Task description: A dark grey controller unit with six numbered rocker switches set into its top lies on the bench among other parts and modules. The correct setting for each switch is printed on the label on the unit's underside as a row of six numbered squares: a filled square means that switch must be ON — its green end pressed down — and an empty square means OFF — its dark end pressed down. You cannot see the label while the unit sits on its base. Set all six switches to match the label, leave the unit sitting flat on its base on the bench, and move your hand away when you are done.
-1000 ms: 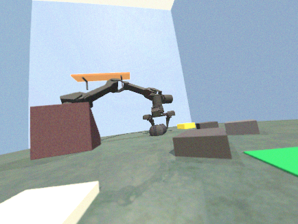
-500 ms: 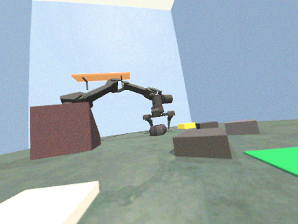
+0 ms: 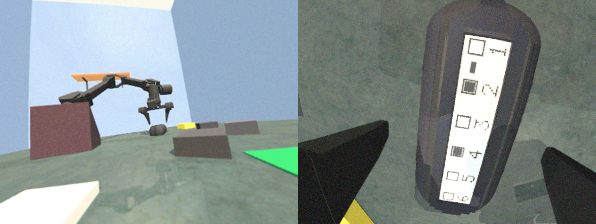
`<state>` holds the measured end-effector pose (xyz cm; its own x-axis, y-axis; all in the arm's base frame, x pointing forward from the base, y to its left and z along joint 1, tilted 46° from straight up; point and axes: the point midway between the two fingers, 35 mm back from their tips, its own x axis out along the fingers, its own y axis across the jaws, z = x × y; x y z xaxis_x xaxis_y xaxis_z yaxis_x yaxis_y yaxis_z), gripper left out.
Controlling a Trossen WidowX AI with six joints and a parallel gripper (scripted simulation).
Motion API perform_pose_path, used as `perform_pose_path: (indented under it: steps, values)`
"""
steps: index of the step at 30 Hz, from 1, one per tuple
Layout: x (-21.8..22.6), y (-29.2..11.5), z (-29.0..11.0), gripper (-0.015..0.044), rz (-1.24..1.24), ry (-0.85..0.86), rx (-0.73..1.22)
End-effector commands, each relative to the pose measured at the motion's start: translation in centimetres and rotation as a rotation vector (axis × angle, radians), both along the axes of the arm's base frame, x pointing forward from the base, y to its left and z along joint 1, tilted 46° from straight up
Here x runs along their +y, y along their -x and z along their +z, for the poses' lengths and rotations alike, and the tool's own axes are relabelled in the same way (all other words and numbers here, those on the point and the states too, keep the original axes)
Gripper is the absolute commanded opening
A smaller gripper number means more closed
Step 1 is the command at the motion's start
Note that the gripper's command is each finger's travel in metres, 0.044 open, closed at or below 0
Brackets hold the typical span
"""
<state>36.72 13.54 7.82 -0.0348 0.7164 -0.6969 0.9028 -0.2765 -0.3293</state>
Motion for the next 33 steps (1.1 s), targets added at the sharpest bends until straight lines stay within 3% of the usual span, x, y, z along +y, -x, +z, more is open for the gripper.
perform_pose_path:
  steps: [1,8,11,22,25,33]
  values:
    - [-0.1,0.1,0.2,0.044,0.002,-0.003,-0.004]
    - [-0.1,0.1,0.2,0.044,0.002,-0.003,-0.004]
    - [-0.1,0.2,0.3,0.0361,0.045,0.014,-0.063]
    - [-2.1,2.2,2.8,0.0072,0.826,0.334,-0.951]
    - [-2.4,2.4,3.2,0.0,0.941,0.39,-1.051]
    - [-2.4,2.4,3.2,0.0,0.941,0.39,-1.051]
